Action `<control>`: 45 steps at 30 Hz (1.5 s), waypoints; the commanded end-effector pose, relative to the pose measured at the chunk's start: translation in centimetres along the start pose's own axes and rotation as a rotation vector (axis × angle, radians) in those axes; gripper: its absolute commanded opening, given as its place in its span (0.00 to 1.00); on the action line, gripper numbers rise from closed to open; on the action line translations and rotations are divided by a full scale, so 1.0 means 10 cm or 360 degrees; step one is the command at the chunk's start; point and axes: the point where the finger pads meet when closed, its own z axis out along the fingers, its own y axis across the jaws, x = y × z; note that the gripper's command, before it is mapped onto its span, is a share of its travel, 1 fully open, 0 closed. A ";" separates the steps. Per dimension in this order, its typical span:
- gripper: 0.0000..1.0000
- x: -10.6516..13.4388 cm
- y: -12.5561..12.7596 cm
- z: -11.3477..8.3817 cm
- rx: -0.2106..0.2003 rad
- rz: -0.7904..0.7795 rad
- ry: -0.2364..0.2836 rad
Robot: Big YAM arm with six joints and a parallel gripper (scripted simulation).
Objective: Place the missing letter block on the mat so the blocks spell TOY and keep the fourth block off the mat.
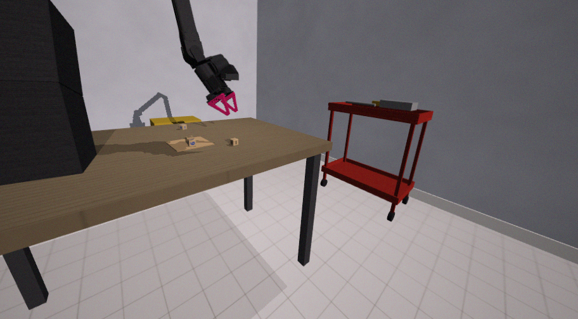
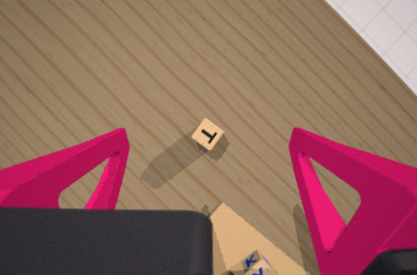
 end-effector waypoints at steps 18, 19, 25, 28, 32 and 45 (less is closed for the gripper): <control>1.00 -0.30 0.14 -0.07 -0.0052 0.0017 -0.0078; 1.00 -0.30 0.14 -0.07 -0.0052 0.0017 -0.0078; 1.00 -0.19 0.04 0.10 0.0020 0.0223 0.0171; 1.00 -0.21 0.04 0.13 0.0063 0.0392 0.0352; 1.00 -0.25 0.04 0.12 0.0120 0.0593 0.0548; 1.00 -0.12 0.07 -0.12 0.0311 0.0967 0.0960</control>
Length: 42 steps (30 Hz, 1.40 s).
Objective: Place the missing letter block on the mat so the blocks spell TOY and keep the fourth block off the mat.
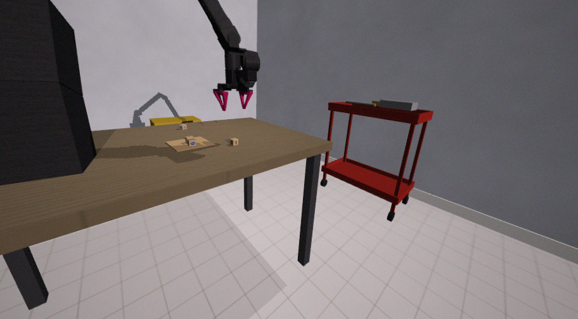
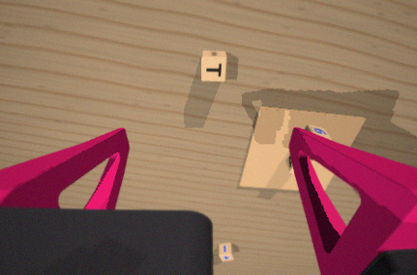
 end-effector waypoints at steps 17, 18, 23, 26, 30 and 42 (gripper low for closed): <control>1.00 0.01 0.16 0.25 -0.0030 0.0031 -0.0012; 1.00 0.01 0.16 0.25 -0.0030 0.0031 -0.0012; 1.00 0.02 0.13 0.62 -0.0027 0.0033 -0.0009; 0.60 -0.07 -0.08 0.61 0.0025 0.0099 0.0010; 0.60 -0.08 0.29 0.36 -0.0088 0.0047 -0.0033; 0.60 -0.03 0.14 0.48 -0.0041 0.0050 -0.0015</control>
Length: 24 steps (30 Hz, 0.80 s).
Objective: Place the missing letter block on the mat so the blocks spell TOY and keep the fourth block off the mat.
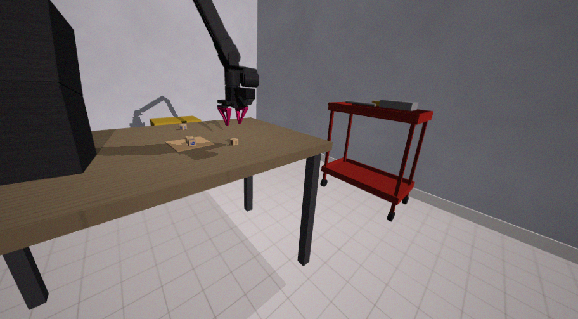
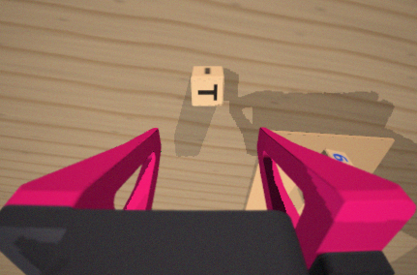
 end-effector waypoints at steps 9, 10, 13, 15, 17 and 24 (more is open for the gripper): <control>0.60 -0.05 0.19 -0.13 -0.0063 0.0006 -0.0025; 0.60 -0.05 0.19 -0.13 -0.0063 0.0006 -0.0025; 0.60 -0.05 0.19 -0.13 -0.0063 0.0006 -0.0025; 0.60 -0.05 0.19 -0.13 -0.0063 0.0006 -0.0025; 0.60 -0.05 0.19 -0.13 -0.0062 0.0006 -0.0025; 0.60 -0.05 0.15 -0.01 -0.0046 0.0006 -0.0019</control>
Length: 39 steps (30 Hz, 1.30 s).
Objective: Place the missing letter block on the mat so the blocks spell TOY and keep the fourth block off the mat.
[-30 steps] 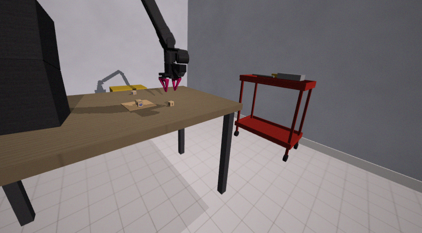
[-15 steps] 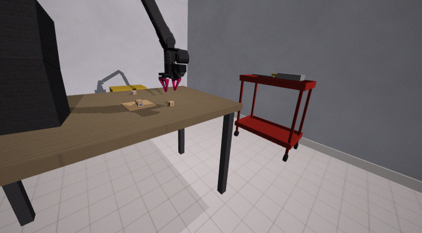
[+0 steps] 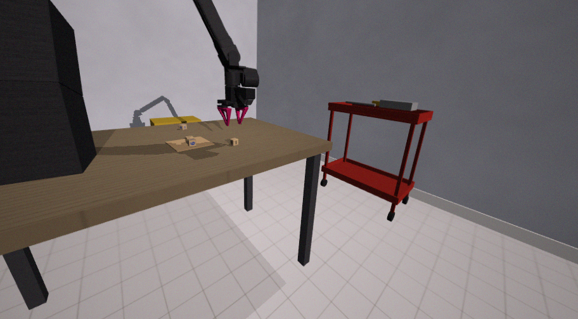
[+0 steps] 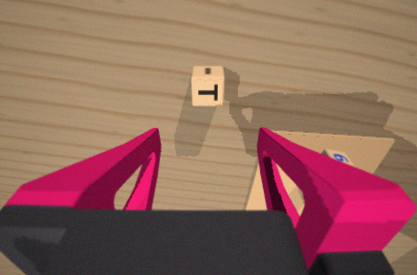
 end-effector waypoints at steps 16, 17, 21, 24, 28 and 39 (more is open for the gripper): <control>0.60 -0.01 0.17 0.16 -0.0043 -0.0009 -0.0017; 0.60 0.00 0.17 0.17 -0.0042 -0.0010 -0.0017; 0.60 -0.04 0.08 0.20 -0.0021 0.0017 -0.0010; 0.60 -0.03 0.17 0.25 -0.0047 -0.0002 -0.0019; 0.60 0.00 0.16 0.32 -0.0040 -0.0009 -0.0016; 0.60 -0.03 0.14 0.44 -0.0037 0.0003 -0.0015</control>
